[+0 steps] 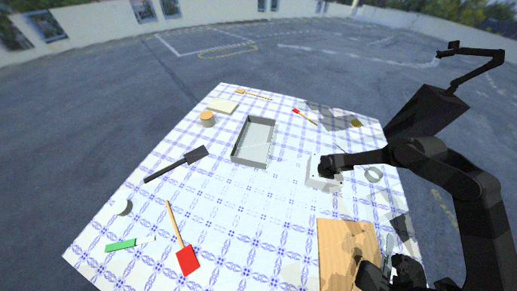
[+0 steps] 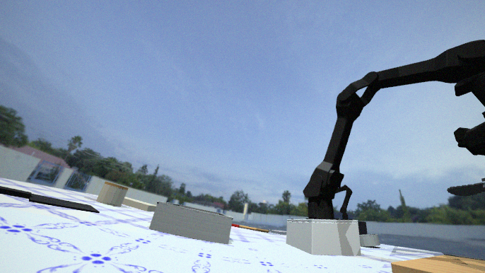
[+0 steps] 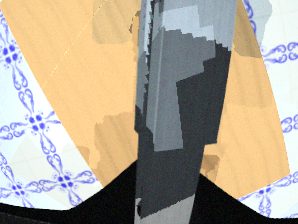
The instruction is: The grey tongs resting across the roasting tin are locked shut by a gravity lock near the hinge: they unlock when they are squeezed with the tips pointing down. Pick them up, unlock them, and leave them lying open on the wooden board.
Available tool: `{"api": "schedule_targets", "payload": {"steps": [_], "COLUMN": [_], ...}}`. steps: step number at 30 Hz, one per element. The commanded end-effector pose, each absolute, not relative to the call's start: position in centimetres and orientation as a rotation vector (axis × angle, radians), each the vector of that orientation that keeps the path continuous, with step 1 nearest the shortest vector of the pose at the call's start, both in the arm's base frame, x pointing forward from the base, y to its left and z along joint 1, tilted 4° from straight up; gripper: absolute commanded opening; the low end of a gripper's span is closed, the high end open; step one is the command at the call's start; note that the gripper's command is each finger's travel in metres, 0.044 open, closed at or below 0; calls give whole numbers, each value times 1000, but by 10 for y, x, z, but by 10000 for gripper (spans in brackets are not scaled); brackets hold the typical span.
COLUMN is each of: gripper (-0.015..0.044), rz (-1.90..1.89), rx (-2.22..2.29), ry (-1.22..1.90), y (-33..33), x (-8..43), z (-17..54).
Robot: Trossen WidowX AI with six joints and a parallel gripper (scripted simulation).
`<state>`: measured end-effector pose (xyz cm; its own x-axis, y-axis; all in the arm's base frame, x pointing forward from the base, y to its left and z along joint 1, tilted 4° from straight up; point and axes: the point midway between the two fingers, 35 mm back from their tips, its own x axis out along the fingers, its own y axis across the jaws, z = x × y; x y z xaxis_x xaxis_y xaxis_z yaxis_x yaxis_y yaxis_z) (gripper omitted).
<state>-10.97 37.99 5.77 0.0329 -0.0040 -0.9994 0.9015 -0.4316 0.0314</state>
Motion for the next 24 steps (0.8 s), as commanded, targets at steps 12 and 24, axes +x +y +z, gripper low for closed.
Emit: {"api": "schedule_targets", "payload": {"steps": [12,24], "gripper": [-150,-150], "rz": [-1505,-1503], "rx": [1551,1551], "ry": [943,942], "y": [381,381], "x": [-110,-109], "z": [35,16]}}
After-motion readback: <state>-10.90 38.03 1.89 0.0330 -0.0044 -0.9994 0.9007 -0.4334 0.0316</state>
